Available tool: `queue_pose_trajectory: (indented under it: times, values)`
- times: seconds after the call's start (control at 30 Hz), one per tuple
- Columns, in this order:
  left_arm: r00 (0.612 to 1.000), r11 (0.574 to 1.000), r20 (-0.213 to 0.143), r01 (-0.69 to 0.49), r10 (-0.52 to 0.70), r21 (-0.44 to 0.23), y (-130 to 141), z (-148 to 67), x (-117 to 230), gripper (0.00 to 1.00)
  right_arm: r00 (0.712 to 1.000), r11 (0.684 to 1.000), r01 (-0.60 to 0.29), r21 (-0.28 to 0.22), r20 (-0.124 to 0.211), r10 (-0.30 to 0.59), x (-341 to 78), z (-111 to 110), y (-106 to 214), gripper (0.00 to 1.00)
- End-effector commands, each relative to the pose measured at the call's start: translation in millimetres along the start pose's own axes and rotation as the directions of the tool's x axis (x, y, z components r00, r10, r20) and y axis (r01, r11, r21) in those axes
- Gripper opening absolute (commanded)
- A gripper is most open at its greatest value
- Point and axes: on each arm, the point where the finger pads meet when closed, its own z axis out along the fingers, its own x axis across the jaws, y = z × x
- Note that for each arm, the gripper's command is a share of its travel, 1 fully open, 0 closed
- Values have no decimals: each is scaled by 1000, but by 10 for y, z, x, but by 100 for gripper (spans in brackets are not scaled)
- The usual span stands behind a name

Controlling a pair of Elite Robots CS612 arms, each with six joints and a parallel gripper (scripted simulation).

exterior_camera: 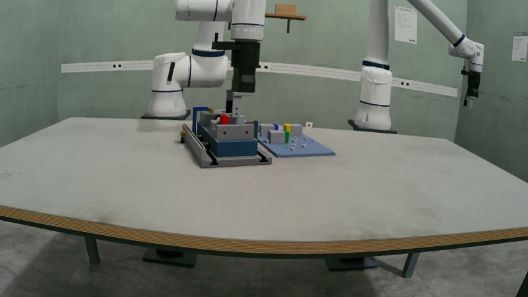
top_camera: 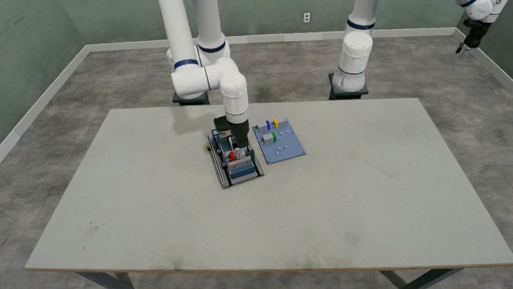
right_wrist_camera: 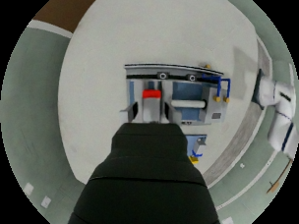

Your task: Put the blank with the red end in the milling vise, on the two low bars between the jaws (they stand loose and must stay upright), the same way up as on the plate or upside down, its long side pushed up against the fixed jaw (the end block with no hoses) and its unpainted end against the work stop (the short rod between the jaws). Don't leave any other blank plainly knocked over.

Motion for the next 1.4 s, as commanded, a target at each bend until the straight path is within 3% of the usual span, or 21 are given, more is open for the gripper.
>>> queue_pose_trajectory:
  times: [0.0, 0.7, 1.37]
  values:
    - [1000, 1000, 0, 0, 0, -2, 6, -7, -1, 100, 1000, 1000, 0, 0, 2, 0, -9, -17, 0, 100]
    - [1000, 1000, 0, 0, 0, -2, 6, -7, -1, 100, 1000, 1000, 0, 0, 2, 0, -9, -61, 0, 100]
    - [1000, 1000, 0, 0, 0, -2, 6, -7, -1, 100, 1000, 1000, 0, 0, 2, 0, -8, -530, 0, 100]
